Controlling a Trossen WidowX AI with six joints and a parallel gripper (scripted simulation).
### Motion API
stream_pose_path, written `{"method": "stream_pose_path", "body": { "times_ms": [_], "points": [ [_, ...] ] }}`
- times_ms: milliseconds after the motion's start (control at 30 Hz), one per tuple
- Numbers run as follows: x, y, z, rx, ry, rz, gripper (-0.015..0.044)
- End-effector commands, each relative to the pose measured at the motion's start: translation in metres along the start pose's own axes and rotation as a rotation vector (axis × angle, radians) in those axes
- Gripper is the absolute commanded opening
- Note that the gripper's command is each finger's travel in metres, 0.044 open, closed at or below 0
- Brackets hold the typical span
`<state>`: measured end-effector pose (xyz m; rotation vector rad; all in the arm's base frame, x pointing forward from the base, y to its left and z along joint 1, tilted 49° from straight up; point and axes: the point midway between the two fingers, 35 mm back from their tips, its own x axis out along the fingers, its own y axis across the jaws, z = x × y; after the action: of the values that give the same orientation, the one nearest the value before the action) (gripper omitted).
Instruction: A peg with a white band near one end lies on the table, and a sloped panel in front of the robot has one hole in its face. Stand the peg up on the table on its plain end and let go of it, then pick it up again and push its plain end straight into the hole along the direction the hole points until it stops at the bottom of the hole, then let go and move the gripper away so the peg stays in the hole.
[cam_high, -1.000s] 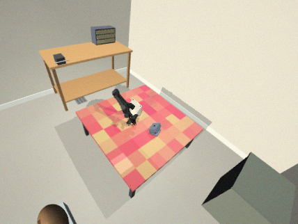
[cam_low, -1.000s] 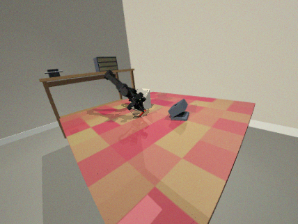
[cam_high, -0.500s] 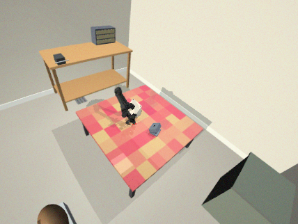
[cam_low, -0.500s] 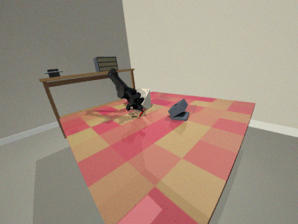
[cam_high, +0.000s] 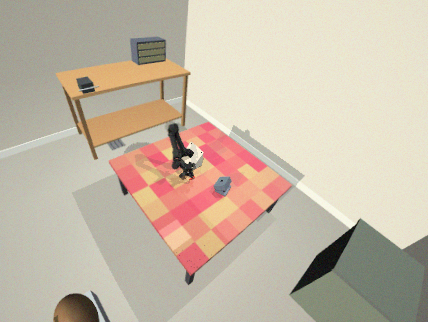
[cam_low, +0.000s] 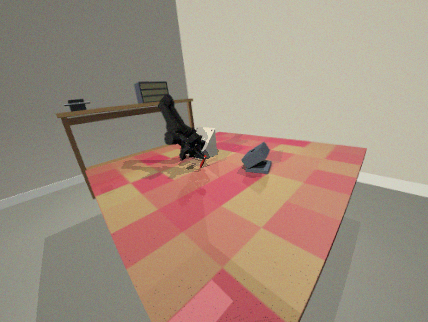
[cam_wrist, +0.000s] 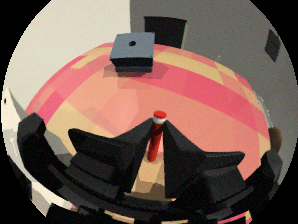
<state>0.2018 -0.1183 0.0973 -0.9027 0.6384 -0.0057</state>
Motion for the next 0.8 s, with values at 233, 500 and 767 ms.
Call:
{"method": "stream_pose_path", "body": {
  "times_ms": [233,500,767],
  "points": [
    [-0.006,0.002,-0.004,-0.006,-0.093,0.002,0.0049],
    [-0.011,0.002,-0.007,-0.007,-0.162,0.003,0.0049],
    [-0.015,0.003,-0.011,-0.008,-0.231,0.004,0.0049]
  ]
}}
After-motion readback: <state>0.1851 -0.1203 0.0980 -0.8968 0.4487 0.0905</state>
